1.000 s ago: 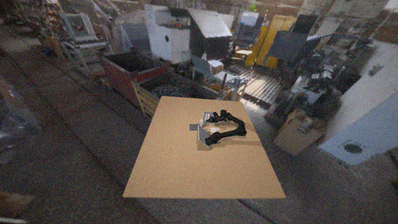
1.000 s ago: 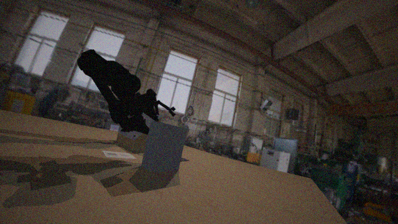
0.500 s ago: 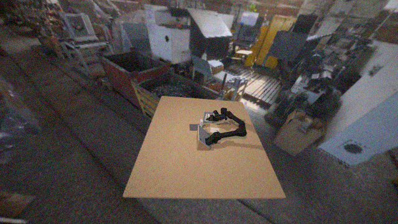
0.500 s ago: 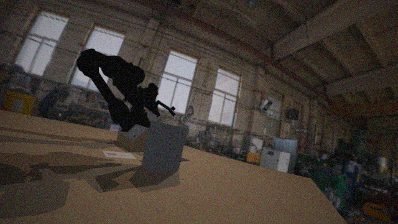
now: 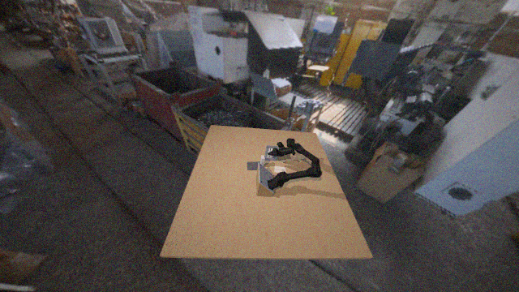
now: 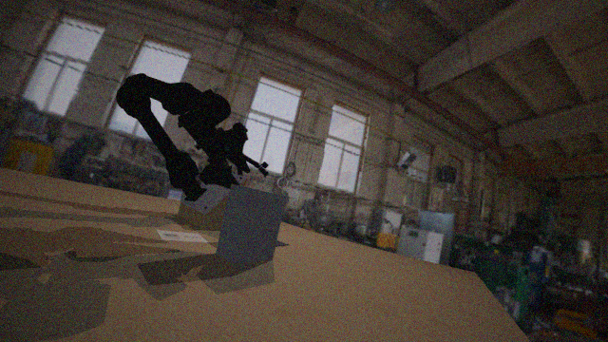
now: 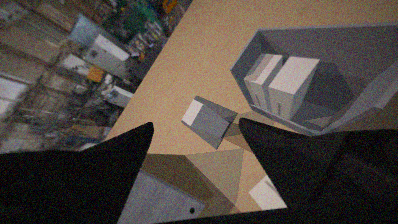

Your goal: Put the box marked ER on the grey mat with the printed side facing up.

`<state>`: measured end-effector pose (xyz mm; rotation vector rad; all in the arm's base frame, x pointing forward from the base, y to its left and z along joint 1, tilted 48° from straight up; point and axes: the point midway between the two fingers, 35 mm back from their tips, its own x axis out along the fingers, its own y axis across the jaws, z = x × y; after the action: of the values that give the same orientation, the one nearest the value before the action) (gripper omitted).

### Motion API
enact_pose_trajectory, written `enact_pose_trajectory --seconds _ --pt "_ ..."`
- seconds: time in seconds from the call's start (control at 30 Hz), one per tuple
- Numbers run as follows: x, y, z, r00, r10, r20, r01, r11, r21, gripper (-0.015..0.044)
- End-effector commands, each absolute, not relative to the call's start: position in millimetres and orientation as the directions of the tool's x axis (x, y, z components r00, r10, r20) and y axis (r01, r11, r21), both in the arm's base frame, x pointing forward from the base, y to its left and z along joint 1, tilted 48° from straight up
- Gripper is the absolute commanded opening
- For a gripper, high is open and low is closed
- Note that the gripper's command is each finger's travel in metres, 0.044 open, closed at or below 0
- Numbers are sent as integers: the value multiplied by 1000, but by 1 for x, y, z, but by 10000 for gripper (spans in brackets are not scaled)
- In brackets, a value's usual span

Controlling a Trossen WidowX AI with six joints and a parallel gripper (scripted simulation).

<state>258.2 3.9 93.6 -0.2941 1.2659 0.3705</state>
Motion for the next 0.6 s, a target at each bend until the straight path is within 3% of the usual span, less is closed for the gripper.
enact_pose_trajectory --seconds 0.0,0.57 --pt "261 17 83 245 107 -964 -427 904 -9 440" --pt "270 51 64 219 85 -972 -448 894 -23 440"
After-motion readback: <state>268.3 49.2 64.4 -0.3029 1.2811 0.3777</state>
